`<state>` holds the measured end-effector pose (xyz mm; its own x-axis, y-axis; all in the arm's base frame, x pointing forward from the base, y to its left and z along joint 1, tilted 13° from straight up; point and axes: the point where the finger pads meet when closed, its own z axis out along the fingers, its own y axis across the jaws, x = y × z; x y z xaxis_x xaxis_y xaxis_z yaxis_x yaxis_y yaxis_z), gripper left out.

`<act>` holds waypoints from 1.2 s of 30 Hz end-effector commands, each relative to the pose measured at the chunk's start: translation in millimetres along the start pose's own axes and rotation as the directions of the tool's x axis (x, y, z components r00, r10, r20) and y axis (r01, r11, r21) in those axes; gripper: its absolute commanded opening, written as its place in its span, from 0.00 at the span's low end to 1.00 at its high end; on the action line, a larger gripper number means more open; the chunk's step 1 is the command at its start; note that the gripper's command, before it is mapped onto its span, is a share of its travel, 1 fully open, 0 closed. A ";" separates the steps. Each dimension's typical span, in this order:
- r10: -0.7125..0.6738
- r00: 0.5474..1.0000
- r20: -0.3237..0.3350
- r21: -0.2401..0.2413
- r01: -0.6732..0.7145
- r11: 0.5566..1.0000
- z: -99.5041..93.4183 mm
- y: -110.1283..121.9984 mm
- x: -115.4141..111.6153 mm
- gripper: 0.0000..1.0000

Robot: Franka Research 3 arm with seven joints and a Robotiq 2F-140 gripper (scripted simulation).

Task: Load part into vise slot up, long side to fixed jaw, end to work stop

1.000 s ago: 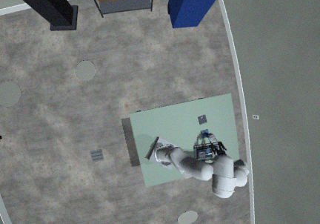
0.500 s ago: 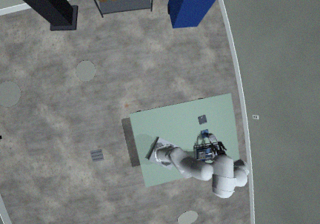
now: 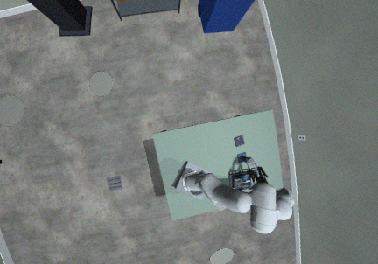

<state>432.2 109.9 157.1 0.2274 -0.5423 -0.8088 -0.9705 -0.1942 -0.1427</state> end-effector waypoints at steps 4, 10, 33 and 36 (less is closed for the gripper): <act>-0.001 1.000 0.002 0.000 0.001 1.000 -2.0 0.1 -2.2 0.00; -0.001 1.000 0.002 0.000 0.001 1.000 -3.8 0.2 -4.0 0.00; -0.001 1.000 0.002 0.000 0.001 1.000 -12.8 0.3 -12.9 0.00; -0.001 1.000 0.002 0.000 0.001 1.000 -13.6 0.3 -13.7 0.00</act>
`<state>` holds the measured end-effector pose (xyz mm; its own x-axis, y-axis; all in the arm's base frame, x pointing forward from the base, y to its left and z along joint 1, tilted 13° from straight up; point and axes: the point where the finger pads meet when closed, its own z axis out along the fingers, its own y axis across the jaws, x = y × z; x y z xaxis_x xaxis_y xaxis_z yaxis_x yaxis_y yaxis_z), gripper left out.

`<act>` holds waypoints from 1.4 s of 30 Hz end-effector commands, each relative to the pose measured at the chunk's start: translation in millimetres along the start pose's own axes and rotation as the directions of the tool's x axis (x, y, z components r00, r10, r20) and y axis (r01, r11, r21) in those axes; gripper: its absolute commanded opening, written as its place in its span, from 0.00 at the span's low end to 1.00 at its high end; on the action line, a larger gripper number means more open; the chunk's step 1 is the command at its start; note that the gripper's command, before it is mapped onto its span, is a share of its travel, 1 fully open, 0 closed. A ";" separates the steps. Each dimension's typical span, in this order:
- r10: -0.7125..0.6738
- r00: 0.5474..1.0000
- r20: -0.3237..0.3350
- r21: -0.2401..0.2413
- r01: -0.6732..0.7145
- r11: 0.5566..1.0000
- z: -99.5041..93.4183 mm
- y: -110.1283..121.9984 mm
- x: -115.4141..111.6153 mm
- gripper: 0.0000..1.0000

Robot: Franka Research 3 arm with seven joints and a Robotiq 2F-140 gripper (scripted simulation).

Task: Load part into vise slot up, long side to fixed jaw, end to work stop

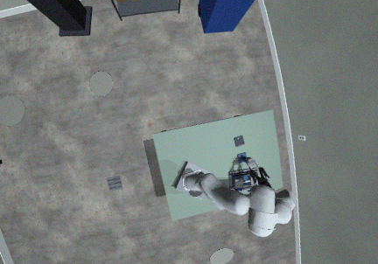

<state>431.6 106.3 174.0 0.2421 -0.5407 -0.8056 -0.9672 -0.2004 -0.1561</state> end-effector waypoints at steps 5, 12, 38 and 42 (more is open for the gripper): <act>0.014 1.000 0.004 -0.002 -0.014 1.000 -2.7 1.4 -3.5 0.00; 0.014 1.000 0.004 -0.002 -0.014 1.000 -5.2 1.4 -5.9 0.00; 0.014 1.000 0.004 -0.002 -0.014 1.000 -8.2 1.3 -8.9 0.00; 0.014 1.000 0.004 -0.002 -0.014 1.000 -8.2 1.3 -9.0 0.00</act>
